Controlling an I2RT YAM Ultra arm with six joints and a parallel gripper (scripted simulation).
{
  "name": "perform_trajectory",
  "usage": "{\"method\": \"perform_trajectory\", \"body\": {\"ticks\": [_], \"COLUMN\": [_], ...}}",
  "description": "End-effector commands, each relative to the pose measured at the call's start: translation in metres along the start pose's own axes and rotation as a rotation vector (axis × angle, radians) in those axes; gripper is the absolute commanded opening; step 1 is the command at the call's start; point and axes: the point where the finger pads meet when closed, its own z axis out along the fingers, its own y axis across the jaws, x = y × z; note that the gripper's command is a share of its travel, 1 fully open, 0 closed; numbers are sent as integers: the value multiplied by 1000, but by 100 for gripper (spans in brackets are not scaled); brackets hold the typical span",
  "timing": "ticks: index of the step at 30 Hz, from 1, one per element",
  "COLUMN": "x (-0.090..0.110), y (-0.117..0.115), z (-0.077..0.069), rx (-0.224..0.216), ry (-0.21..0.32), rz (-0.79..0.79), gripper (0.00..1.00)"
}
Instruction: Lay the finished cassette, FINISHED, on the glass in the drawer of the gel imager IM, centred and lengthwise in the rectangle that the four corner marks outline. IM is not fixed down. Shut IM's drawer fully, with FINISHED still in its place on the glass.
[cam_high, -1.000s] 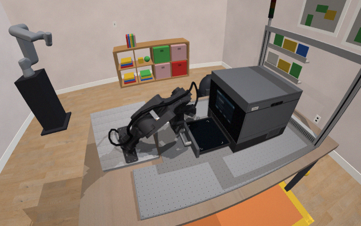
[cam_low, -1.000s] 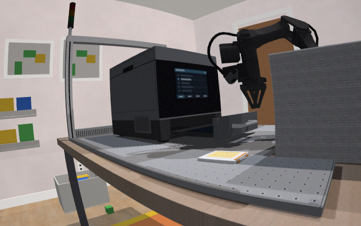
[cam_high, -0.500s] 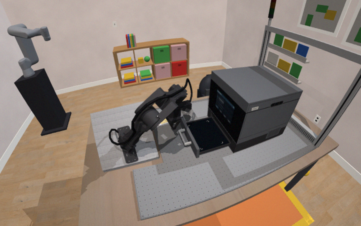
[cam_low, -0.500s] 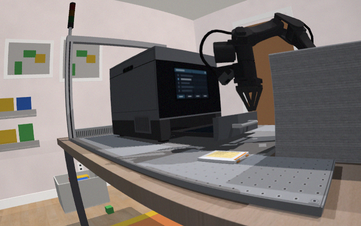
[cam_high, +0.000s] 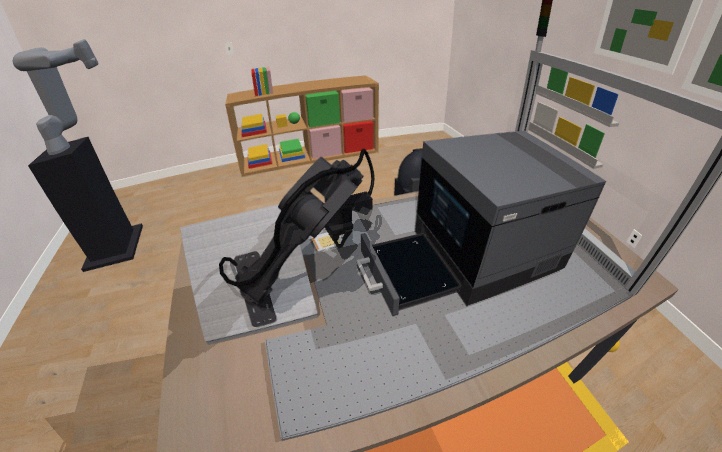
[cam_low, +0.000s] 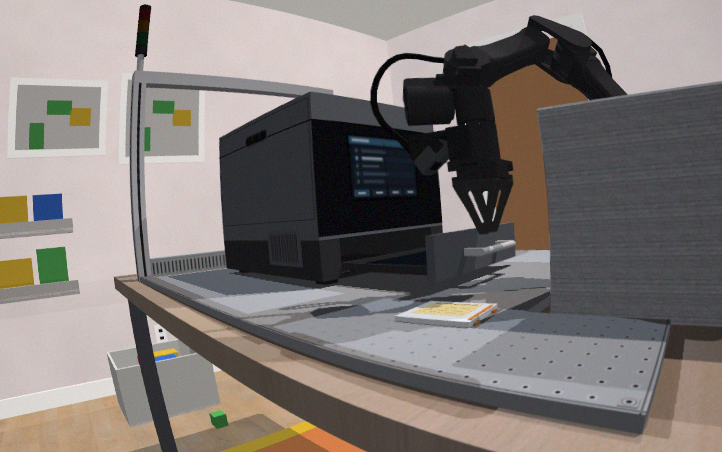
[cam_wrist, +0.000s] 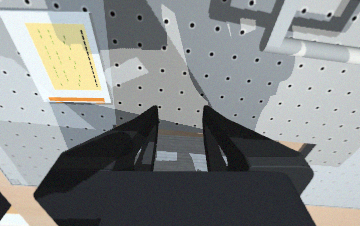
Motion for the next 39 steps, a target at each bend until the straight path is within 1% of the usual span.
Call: {"method": "perform_trajectory", "body": {"ticks": [1,5,12,14,15,25,31,32,39], "x": [-8,-7,-4,-4,-3,-2,-4,-11,-8], "y": [26,47,78,78,82,130,129,126,125], "z": [-6,-3,3,3,4,11,11,-1,1], "rx": [-21,-22,-9,-9,-6,-6,0,-23,-18], "ry": [-35,-34,-22,-22,-19,-19,-27,-49,-45], "rz": [25,25,14,14,12,12,12,29,26], "gripper": [35,35,35,35,35,35,35,35,35]}}
